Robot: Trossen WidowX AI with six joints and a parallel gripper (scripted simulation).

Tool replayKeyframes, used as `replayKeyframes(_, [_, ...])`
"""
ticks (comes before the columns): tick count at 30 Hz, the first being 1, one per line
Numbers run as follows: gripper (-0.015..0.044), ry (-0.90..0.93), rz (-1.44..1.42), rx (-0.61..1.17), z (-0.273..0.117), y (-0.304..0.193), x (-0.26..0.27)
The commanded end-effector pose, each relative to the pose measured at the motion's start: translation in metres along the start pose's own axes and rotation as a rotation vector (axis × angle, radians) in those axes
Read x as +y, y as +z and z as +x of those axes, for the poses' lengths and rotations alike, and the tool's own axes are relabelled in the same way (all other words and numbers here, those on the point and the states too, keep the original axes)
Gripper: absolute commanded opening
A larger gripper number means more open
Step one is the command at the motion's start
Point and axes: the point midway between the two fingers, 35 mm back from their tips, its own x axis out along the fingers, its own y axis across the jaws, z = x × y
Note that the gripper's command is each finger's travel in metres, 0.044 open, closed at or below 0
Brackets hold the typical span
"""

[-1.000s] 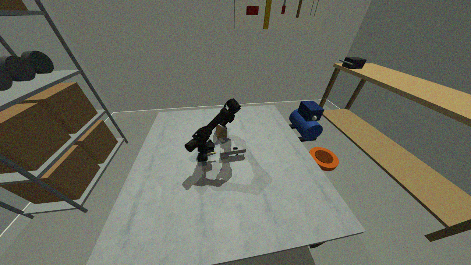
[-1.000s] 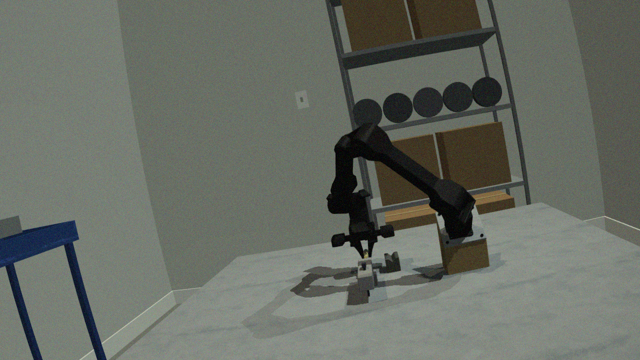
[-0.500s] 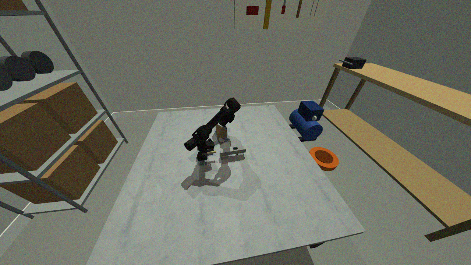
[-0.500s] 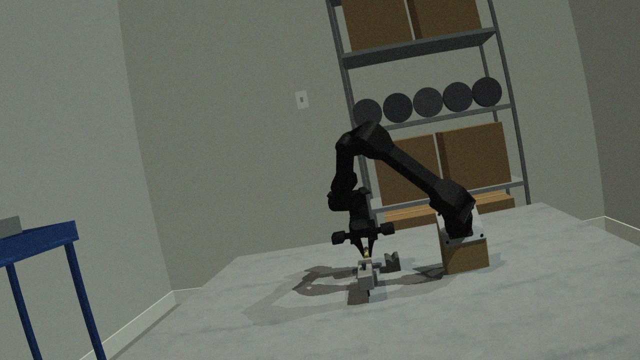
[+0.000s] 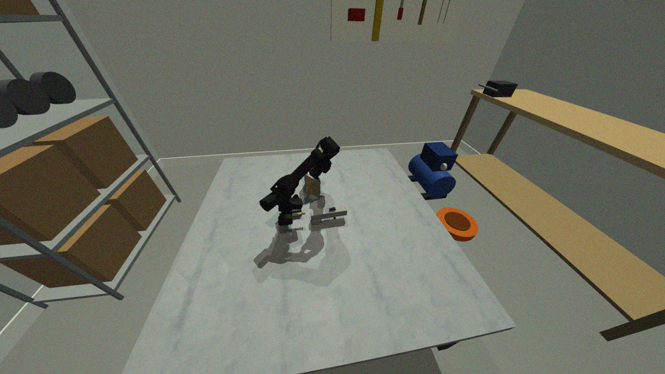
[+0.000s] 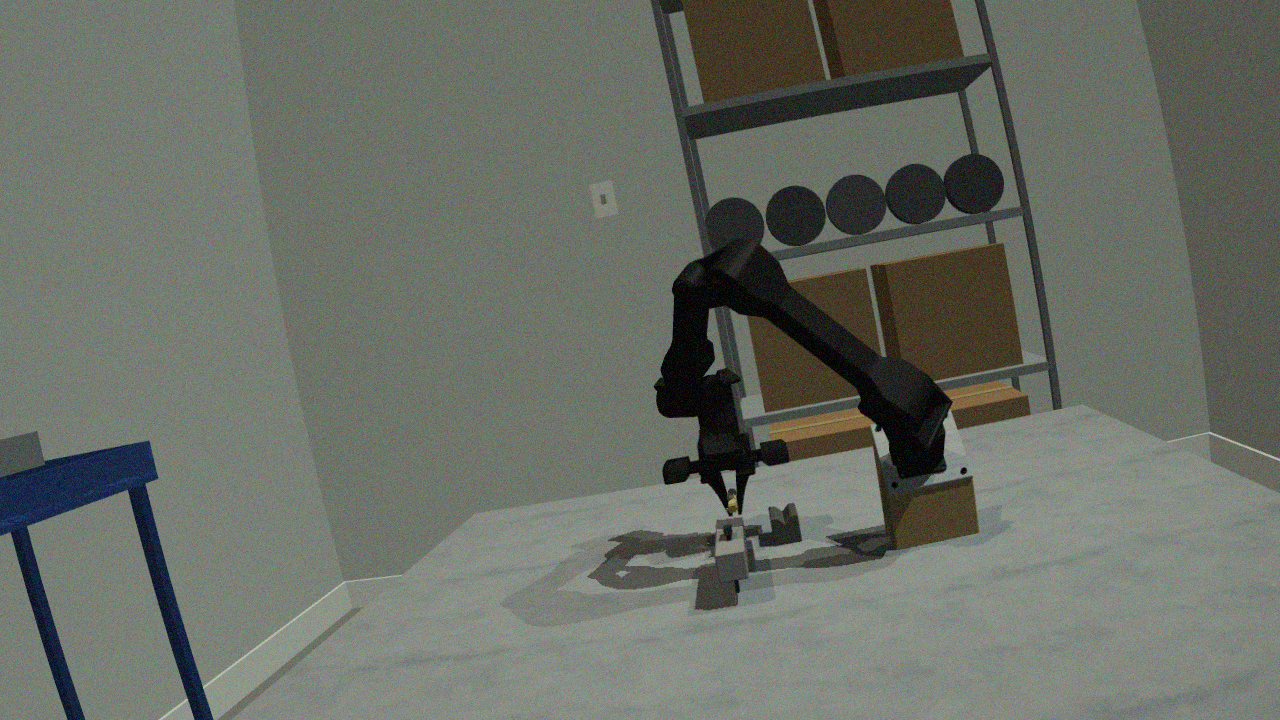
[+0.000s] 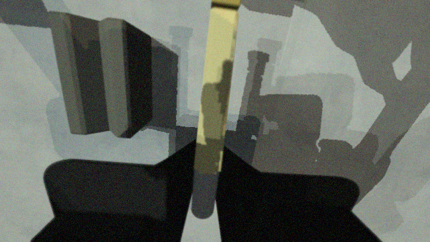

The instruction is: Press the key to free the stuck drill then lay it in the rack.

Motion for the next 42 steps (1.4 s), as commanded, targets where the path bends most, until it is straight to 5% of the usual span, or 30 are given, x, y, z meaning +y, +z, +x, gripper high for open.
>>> replayKeyframes(1, [0.0000, 0.000, -0.006, 0.004, -0.003, 0.000, -0.001])
replayKeyframes(42, [0.0000, 0.000, -0.006, 0.005, -0.022, 0.001, -0.001])
